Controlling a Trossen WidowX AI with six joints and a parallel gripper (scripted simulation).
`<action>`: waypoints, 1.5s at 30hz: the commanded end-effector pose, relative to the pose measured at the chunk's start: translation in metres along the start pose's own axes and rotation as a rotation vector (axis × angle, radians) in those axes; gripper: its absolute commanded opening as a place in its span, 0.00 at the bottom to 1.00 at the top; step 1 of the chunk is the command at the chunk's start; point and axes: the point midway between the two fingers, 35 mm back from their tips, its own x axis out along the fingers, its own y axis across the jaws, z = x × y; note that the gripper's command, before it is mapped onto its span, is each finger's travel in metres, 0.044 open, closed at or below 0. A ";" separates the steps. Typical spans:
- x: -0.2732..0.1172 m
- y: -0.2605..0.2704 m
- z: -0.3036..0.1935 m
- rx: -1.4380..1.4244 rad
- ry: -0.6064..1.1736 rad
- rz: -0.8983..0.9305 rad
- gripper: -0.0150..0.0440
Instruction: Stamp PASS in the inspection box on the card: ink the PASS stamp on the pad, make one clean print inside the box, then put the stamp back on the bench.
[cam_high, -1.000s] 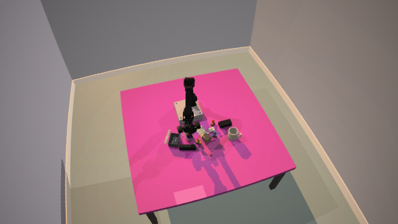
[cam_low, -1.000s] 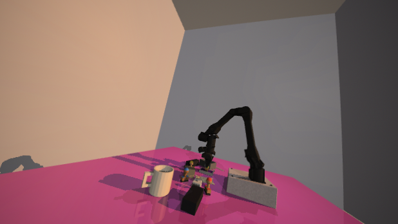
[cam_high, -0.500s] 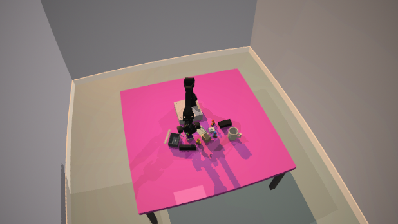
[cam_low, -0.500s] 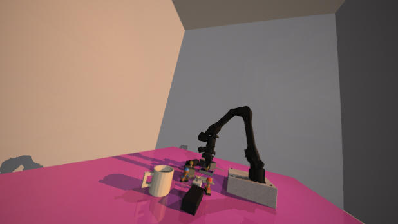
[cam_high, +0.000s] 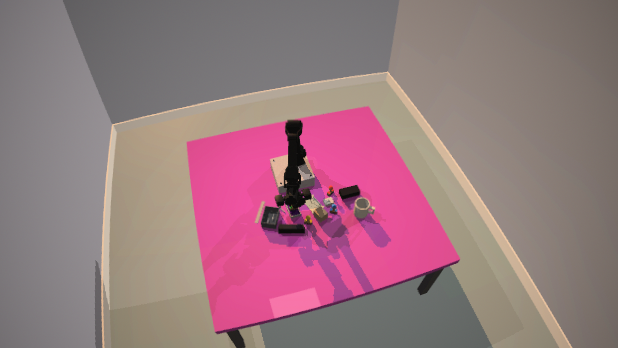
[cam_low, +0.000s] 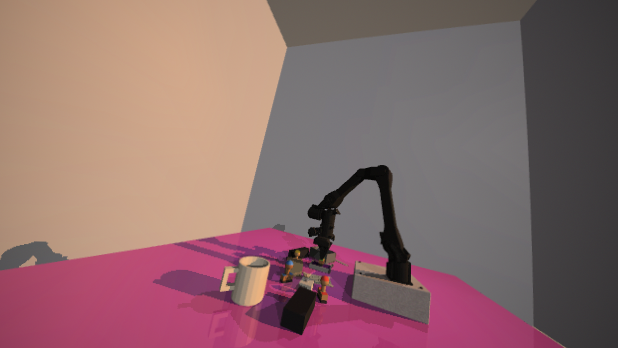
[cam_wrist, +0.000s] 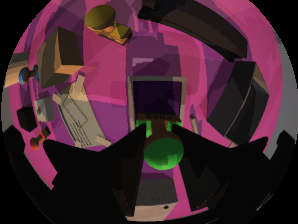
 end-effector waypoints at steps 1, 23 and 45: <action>-0.003 -0.001 0.001 -0.001 -0.003 -0.003 0.25; -0.029 -0.001 0.002 -0.001 -0.003 -0.003 0.25; -0.054 0.011 0.003 0.082 -0.003 -0.001 0.25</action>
